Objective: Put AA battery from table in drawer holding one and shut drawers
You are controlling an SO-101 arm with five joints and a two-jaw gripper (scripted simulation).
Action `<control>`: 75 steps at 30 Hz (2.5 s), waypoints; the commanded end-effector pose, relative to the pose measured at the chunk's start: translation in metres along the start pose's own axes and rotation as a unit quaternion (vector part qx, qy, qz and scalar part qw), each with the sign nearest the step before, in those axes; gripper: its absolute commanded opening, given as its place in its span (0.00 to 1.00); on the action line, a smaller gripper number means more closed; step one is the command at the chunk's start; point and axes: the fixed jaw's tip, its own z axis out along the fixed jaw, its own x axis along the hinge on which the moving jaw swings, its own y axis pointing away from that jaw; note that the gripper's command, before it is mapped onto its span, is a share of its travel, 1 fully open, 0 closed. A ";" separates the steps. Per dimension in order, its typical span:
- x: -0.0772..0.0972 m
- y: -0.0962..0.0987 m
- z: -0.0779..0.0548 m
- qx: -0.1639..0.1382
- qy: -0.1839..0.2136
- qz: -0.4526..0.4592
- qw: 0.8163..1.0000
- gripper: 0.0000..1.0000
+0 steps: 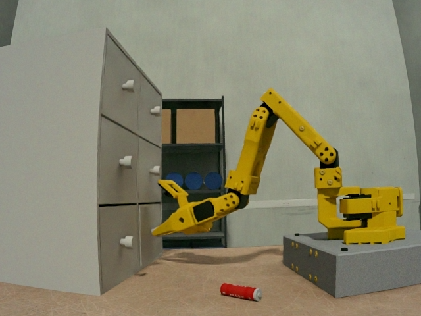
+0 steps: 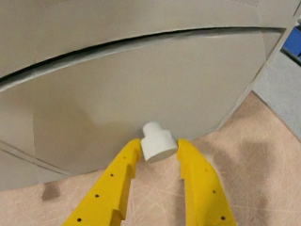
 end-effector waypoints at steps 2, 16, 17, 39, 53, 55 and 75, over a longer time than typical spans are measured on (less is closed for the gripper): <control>-0.002 0.000 0.000 -0.001 -0.003 0.000 1.000 0.01; -0.002 0.000 0.000 -0.001 -0.003 0.000 1.000 0.12; -0.002 0.000 0.000 -0.001 -0.003 0.000 1.000 0.12; 0.002 -0.004 -0.008 0.005 -0.003 0.001 1.000 0.21; 0.011 -0.014 -0.032 0.022 -0.004 0.002 1.000 0.21; 0.012 -0.015 -0.036 0.024 -0.005 0.002 1.000 0.21; 0.008 -0.018 -0.043 0.030 0.021 0.002 0.999 0.21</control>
